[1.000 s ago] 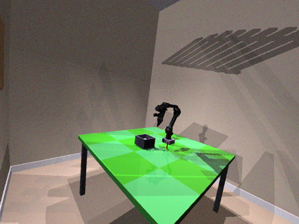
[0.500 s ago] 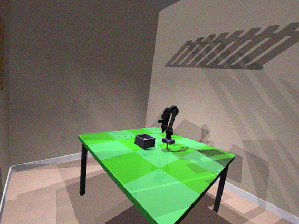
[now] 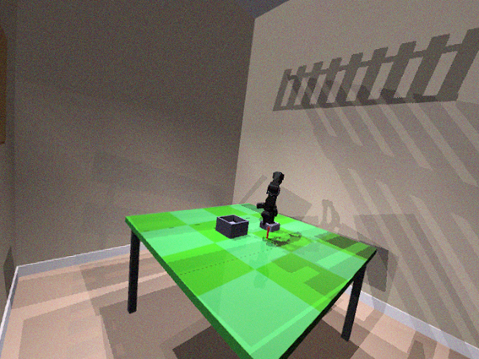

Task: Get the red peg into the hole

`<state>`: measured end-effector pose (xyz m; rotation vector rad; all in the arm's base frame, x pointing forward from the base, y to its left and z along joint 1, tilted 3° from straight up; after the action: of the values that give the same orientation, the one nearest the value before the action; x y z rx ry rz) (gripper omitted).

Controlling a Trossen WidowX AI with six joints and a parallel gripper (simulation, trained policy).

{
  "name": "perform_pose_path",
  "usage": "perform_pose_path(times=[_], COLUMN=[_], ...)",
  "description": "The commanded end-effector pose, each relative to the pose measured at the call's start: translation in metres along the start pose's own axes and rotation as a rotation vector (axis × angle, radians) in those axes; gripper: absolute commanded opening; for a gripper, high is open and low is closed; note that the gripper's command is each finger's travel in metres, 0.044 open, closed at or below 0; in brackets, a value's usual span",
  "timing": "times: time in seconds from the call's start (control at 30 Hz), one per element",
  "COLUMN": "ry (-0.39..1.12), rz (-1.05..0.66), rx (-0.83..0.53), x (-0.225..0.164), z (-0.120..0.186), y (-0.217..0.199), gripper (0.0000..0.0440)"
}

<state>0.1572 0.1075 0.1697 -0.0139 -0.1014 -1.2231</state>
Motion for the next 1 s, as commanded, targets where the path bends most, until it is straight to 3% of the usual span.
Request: perform_pose_path(times=[0.0, 0.33, 0.43, 0.97], ry=[0.012, 0.05, 0.062, 0.157], rz=[-0.011, -0.032, -0.049, -0.069], rx=[0.009, 0.085, 0.094, 0.036], x=[-0.01, -0.022, -0.024, -0.022], z=[-0.023, -0.066, -0.074, -0.078], y=[-0.001, 0.001, 0.0, 0.004], gripper=[0.044, 0.0438, 0.0418, 0.0012])
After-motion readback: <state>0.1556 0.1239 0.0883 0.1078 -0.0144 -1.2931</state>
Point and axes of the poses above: the point midway between the two fingers, 35 mm back from their tips, its own z axis back along the fingers, its own y axis across the jaws, x = y × z, the point moved 8 cm from there along z, back along the fingers, and after that the axes turned 15 degrees about -z, right-handed, at the moved point
